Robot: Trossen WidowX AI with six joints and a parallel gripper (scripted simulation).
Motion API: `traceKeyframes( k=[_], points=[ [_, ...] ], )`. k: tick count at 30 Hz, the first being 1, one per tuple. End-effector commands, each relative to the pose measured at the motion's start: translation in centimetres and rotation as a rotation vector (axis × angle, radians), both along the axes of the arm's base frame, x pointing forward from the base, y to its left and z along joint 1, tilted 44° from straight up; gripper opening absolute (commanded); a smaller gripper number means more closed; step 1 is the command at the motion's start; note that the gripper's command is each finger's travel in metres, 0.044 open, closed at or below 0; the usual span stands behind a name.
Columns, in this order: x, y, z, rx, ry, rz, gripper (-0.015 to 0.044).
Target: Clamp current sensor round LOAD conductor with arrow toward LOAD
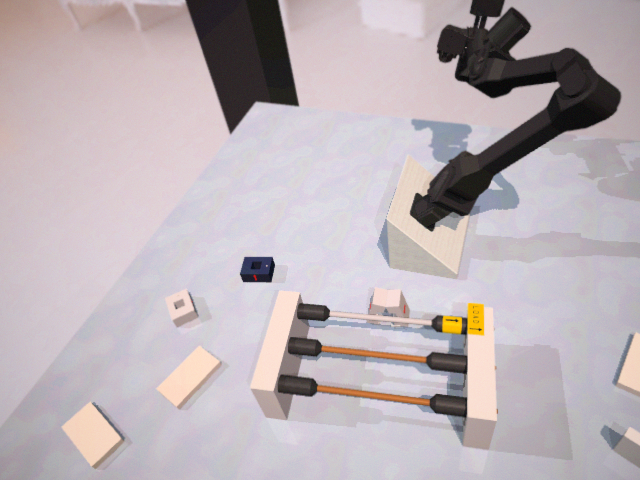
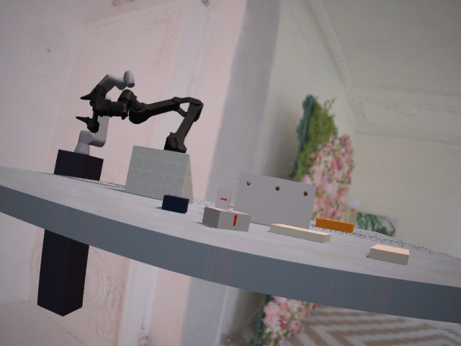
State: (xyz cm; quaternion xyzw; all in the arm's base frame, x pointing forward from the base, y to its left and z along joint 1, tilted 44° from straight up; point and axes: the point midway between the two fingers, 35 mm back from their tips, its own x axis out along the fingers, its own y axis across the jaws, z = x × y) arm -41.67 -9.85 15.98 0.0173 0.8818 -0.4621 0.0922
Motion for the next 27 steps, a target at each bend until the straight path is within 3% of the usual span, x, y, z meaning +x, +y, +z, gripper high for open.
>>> traceKeyframes(
  k=[1,13,21,27],
  points=[
    [0.1,-0.3,0.0,-0.005,0.0,0.006,0.0426],
    [9.9,-17.3,3.6,-0.351,-0.067,0.436,0.044],
    [20.7,-25.2,5.6,-0.57,-0.225,0.733,0.044],
    [30.8,-28.7,7.2,-0.702,-0.408,0.965,0.044]
  ],
)
